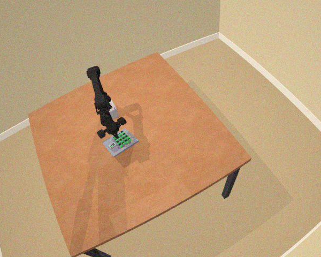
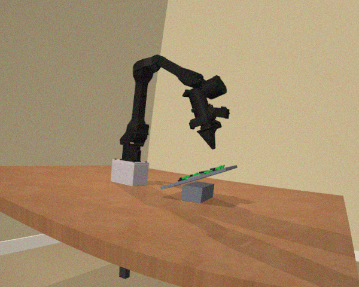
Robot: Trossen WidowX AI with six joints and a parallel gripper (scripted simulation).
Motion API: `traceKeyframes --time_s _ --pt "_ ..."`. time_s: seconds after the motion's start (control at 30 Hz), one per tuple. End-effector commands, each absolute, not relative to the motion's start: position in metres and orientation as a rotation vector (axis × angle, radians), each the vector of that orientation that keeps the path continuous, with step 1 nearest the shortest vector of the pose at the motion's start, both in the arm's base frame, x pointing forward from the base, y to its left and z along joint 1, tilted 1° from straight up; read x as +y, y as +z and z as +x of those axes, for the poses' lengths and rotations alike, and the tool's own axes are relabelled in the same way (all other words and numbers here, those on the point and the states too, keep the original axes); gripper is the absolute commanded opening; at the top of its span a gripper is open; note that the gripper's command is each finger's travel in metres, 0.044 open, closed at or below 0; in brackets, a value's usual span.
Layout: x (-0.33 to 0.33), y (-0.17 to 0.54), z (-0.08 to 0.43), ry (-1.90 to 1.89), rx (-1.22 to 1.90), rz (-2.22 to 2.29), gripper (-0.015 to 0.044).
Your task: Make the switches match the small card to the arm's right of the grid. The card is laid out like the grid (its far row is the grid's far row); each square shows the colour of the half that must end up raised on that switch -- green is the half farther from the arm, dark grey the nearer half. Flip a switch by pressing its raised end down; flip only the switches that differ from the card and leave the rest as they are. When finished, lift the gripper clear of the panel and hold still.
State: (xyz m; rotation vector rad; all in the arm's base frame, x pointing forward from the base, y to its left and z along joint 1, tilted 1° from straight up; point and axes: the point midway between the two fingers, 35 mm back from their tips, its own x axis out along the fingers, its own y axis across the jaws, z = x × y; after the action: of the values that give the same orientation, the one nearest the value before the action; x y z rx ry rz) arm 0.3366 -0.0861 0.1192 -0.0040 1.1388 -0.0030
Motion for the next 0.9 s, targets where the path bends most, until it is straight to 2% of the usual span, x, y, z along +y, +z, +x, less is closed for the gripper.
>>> traceKeyframes --time_s 0.0,0.2,0.43,0.87 --pt "-0.08 0.116 0.32 0.005 1.15 -0.002 0.0" --pt "-0.063 0.096 0.279 0.005 1.153 -0.001 0.0" --pt "-0.063 0.064 0.293 0.006 1.126 -0.001 0.0" --pt "-0.063 0.059 0.295 0.006 1.126 -0.001 0.0"
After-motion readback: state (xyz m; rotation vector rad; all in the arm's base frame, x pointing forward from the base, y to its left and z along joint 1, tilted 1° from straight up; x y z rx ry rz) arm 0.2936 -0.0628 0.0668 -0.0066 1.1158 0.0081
